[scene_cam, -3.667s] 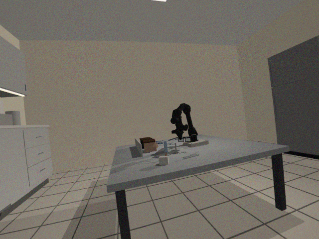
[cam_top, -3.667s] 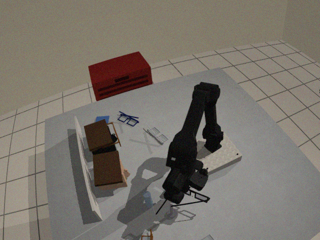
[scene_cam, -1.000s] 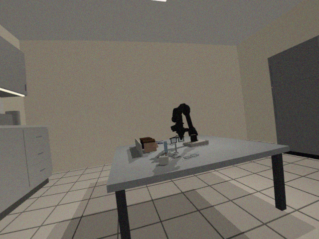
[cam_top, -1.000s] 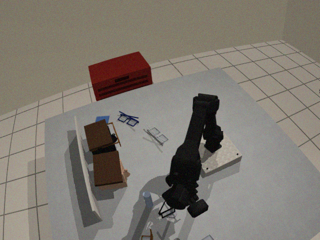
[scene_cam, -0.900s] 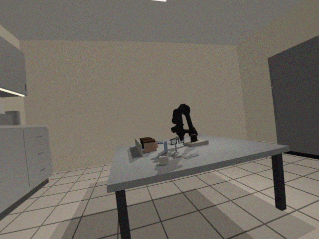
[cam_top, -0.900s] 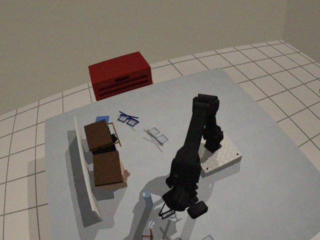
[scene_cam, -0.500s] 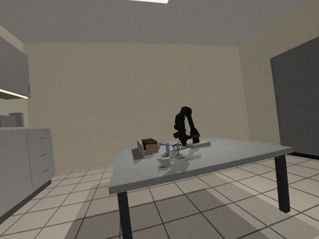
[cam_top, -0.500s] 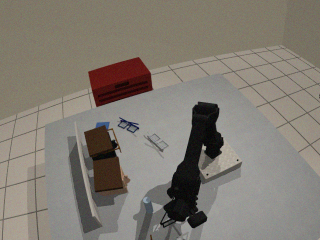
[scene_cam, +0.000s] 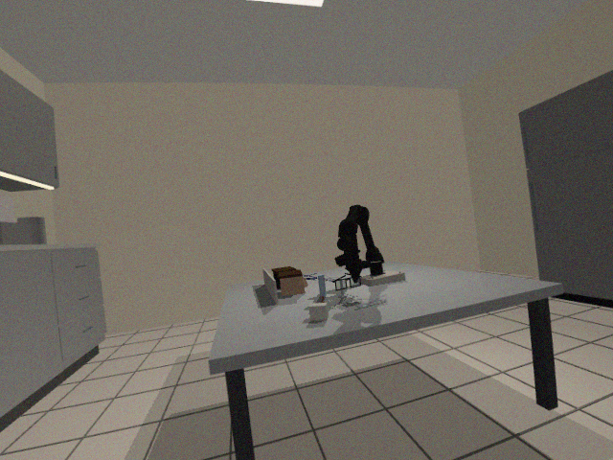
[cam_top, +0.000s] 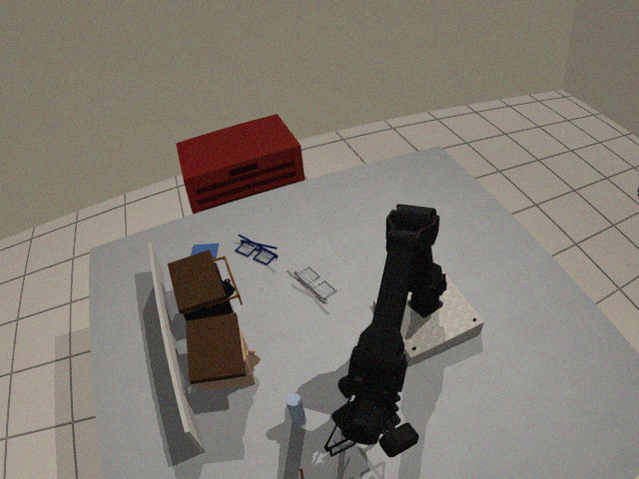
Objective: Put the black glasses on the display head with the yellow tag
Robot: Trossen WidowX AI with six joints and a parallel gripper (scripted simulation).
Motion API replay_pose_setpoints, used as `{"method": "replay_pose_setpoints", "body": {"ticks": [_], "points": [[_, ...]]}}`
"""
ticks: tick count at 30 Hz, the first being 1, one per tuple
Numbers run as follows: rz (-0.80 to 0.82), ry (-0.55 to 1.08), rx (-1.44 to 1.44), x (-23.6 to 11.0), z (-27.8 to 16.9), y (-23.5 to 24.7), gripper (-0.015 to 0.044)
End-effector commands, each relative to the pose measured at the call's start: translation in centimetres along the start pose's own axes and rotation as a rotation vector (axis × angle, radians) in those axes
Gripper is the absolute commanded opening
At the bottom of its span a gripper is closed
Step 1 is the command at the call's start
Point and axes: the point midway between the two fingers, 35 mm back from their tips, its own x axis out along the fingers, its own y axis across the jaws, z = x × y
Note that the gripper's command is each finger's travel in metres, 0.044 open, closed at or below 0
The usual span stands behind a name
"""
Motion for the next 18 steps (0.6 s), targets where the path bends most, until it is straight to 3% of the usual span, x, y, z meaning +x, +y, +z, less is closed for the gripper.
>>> {"method": "replay_pose_setpoints", "body": {"ticks": [1,18], "points": [[0.002,-0.001,0.003,0.0,-0.2,0.3,0.0],[0.003,0.0,0.003,0.0,-1.2,1.5,0.0]]}}
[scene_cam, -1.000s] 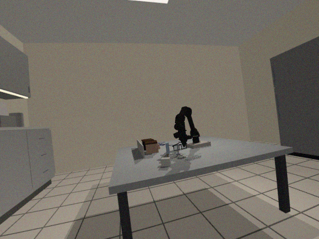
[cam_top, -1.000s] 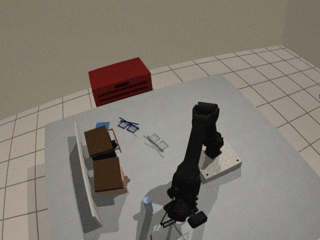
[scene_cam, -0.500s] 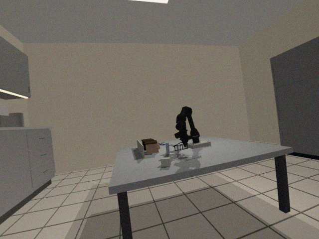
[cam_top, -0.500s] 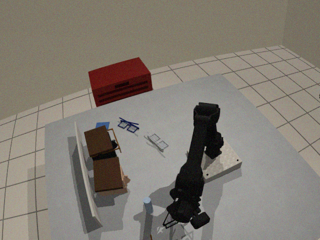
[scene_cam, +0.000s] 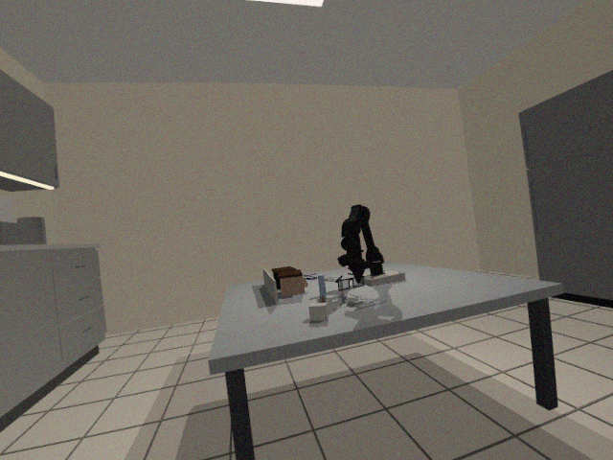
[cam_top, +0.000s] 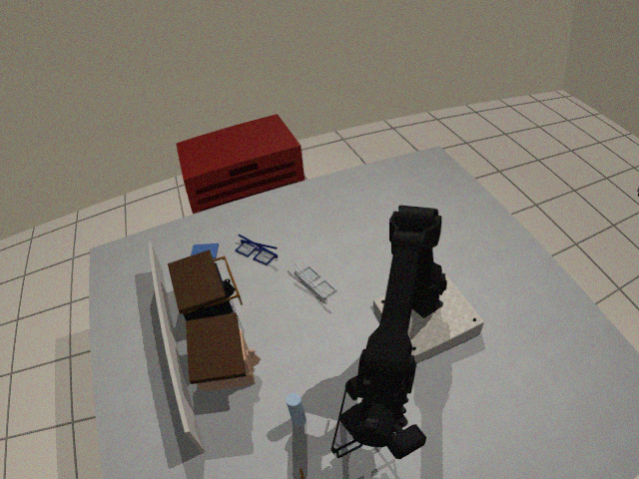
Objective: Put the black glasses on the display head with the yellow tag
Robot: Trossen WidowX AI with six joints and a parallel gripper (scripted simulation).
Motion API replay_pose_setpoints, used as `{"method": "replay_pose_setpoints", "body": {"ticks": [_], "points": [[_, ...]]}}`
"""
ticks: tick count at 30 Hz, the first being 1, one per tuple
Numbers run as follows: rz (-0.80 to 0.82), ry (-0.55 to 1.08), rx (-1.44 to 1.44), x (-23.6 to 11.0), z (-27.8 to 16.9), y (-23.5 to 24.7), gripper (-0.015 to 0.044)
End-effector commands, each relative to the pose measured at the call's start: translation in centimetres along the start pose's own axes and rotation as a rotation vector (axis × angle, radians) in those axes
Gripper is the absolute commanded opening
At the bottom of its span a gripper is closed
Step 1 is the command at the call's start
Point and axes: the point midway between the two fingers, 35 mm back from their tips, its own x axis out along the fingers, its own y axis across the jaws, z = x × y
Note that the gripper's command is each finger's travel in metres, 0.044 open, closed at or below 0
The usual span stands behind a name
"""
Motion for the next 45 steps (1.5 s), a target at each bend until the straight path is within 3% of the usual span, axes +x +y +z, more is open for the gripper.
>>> {"method": "replay_pose_setpoints", "body": {"ticks": [1,45], "points": [[0.004,-0.002,-0.001,0.0,-0.3,0.5,0.0],[0.005,0.001,-0.001,0.0,-3.8,2.0,0.0]]}}
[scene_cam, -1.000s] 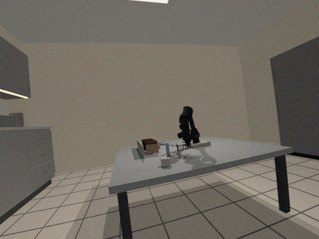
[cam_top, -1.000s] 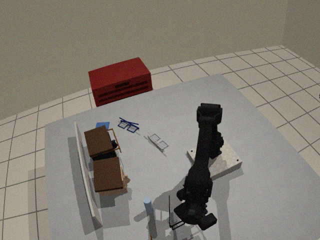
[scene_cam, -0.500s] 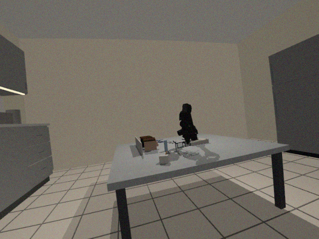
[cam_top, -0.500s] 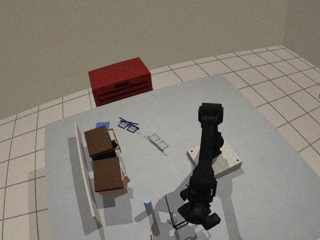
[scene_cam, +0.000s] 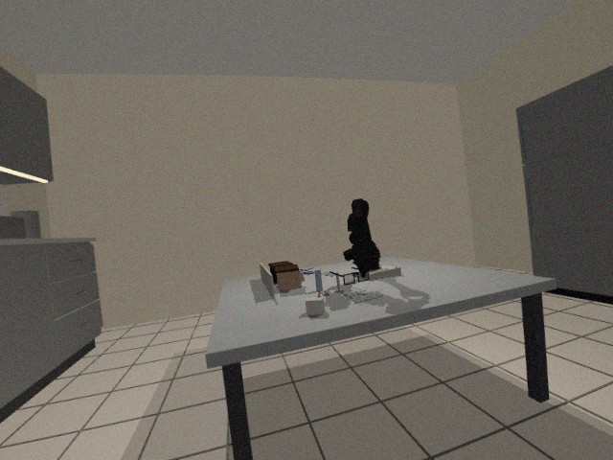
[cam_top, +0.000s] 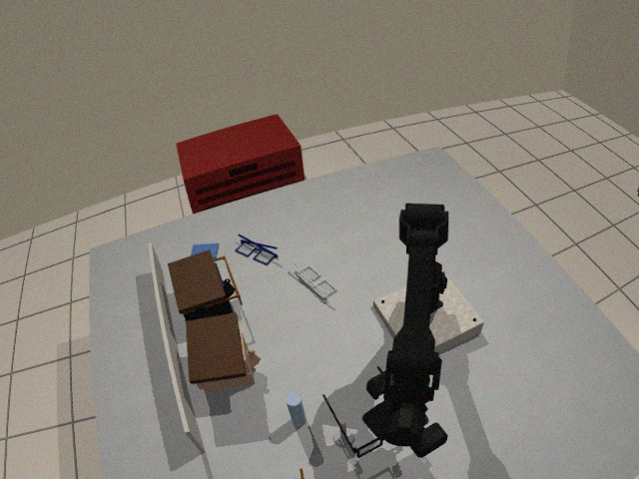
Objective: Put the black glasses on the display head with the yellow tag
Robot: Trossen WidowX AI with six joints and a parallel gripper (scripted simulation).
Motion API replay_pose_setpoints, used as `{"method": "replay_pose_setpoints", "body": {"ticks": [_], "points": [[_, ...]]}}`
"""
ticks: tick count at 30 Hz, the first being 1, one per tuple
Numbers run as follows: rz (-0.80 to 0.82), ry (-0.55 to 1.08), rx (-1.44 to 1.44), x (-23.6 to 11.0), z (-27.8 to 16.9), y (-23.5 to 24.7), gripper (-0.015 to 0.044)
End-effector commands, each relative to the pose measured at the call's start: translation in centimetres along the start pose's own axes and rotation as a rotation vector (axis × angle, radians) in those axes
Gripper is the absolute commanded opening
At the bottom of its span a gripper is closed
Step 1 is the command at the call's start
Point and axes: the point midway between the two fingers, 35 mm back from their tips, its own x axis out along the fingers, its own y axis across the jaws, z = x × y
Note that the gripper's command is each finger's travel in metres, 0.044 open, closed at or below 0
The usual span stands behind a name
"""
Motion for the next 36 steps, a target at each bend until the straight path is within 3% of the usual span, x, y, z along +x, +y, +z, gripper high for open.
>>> {"method": "replay_pose_setpoints", "body": {"ticks": [1,36], "points": [[0.007,-0.002,0.002,-0.2,-0.4,0.13,0.0],[0.007,-0.003,0.002,-0.21,0.2,0.16,0.0]]}}
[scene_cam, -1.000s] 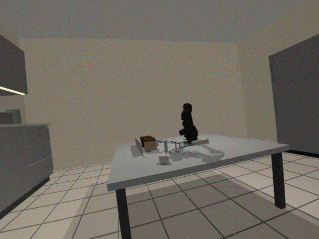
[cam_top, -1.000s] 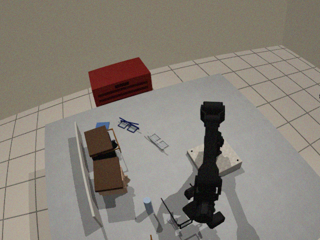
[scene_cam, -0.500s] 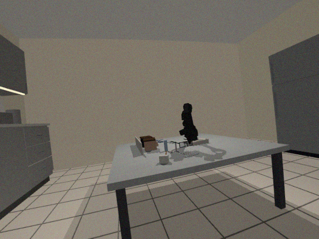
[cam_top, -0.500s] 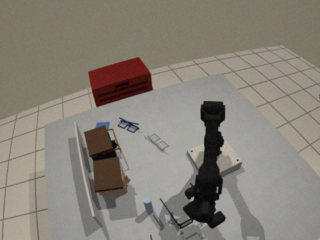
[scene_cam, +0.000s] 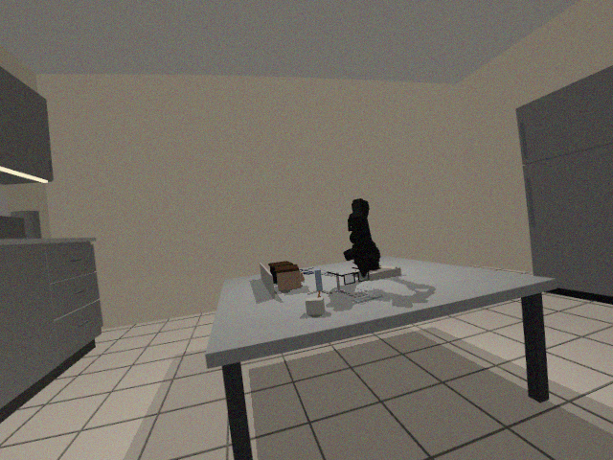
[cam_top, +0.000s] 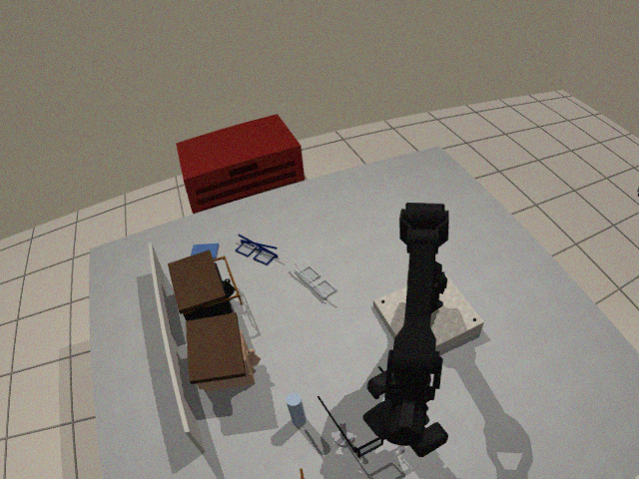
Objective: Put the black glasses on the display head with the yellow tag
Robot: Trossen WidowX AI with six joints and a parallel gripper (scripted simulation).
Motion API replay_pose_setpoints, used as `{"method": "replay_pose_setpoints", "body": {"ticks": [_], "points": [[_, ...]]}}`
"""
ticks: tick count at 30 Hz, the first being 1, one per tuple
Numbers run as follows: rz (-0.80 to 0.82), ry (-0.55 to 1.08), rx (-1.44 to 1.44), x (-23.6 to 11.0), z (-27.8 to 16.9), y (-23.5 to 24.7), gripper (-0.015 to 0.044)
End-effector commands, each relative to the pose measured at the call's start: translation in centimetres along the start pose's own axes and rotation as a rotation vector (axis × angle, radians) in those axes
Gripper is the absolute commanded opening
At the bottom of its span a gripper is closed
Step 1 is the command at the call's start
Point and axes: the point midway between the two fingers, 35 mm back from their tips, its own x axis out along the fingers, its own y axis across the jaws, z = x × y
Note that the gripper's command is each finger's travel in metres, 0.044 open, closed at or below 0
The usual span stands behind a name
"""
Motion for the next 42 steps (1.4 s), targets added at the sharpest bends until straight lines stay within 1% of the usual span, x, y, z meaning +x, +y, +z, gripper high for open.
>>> {"method": "replay_pose_setpoints", "body": {"ticks": [1,6,18,26,42], "points": [[0.005,-0.001,-0.004,-0.2,0.4,0.1,0.0],[0.005,-0.001,-0.004,-0.9,0.6,0.2,0.0],[0.005,-0.001,-0.004,-6.1,0.9,0.1,0.0],[0.005,-0.001,-0.045,-6.2,1.2,-0.4,0.0],[0.004,-0.002,-0.439,-6.2,4.3,-5.1,0.0]]}}
